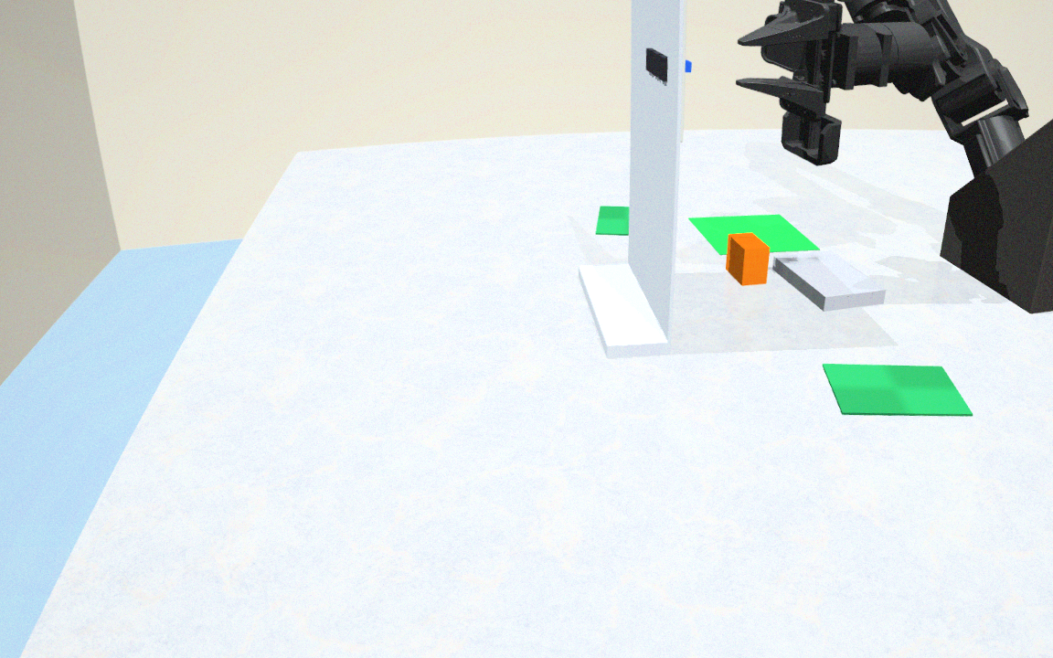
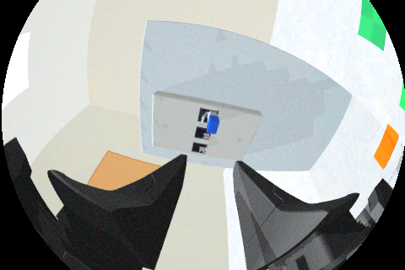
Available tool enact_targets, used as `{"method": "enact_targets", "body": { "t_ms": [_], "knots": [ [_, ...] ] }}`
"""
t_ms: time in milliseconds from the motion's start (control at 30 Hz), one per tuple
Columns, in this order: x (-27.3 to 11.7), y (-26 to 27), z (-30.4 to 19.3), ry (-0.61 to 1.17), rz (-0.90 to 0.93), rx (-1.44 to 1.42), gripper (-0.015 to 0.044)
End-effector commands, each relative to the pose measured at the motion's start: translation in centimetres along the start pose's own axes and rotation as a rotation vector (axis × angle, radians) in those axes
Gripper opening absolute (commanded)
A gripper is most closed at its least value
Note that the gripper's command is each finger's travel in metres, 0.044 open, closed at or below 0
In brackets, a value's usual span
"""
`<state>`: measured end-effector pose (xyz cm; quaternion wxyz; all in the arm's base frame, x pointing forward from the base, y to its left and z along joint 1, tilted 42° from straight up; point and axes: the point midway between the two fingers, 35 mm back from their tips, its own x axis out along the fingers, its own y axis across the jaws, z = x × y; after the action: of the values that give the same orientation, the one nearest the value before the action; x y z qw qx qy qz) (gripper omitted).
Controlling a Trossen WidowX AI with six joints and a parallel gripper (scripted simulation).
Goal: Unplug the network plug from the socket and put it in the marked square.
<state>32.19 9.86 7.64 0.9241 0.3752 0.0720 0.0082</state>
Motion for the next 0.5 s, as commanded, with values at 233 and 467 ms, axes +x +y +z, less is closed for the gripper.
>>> {"method": "enact_targets", "body": {
  "t_ms": [233, 467],
  "knots": [
    [1.5, 0.0, 0.2, 0.000, 0.012, 0.026, 0.0156],
    [2.6, 0.1, 0.5, -0.001, 0.022, 0.037, 0.0156]
  ]
}}
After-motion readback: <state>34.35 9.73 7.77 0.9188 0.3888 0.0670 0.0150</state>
